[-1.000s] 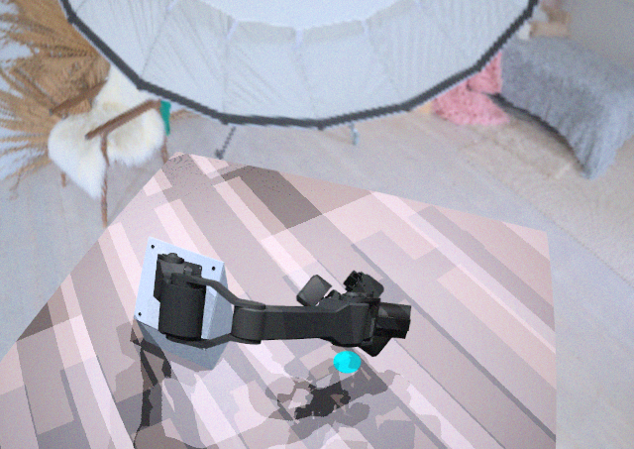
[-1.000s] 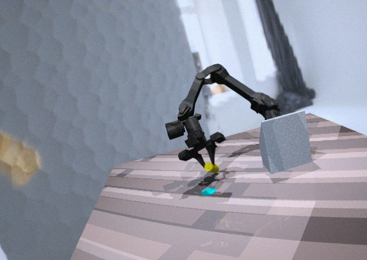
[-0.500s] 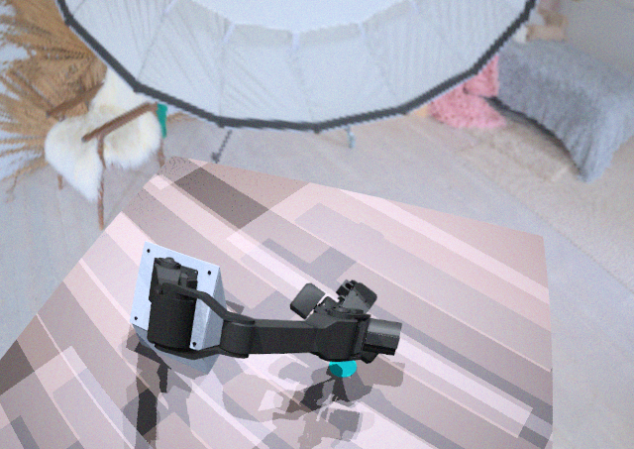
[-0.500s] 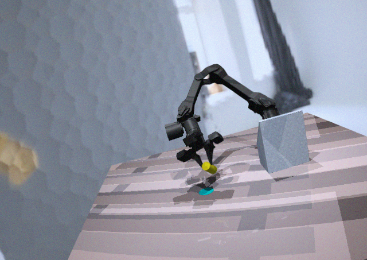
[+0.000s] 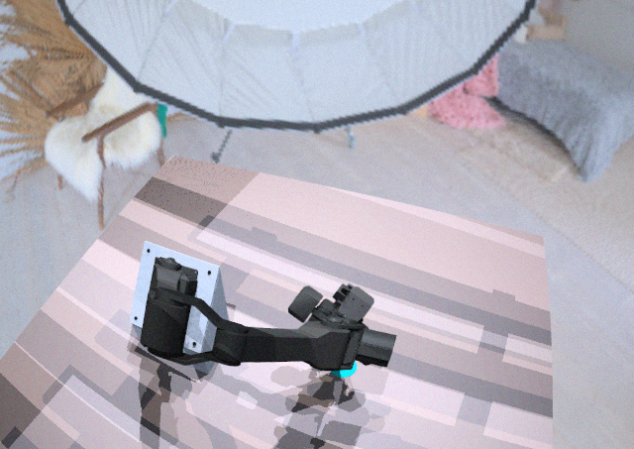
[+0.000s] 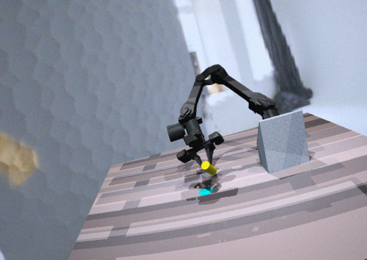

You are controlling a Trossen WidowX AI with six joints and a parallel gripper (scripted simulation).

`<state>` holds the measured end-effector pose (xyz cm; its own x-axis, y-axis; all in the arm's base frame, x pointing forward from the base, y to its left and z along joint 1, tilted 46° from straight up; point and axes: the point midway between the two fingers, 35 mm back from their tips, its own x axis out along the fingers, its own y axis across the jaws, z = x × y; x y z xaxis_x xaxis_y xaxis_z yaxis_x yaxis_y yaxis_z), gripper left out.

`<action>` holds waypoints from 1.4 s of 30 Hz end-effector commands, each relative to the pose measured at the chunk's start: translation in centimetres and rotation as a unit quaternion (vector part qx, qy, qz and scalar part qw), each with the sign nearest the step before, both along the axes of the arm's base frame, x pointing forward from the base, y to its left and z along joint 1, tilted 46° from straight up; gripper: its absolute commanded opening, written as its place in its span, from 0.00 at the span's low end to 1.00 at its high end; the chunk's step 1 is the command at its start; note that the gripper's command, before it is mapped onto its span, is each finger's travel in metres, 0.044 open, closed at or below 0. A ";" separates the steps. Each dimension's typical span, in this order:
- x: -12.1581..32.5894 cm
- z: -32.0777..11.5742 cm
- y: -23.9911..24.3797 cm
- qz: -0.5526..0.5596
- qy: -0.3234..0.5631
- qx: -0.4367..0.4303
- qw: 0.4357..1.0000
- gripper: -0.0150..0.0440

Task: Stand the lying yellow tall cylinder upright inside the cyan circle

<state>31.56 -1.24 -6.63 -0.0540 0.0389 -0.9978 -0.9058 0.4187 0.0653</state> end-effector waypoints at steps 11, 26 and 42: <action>0.1 0.3 0.0 0.009 -0.028 0.050 0.998 0.43; 0.3 0.7 -0.1 0.018 -0.060 0.097 0.993 0.43; 0.4 1.4 -0.2 0.030 -0.100 0.143 0.984 0.43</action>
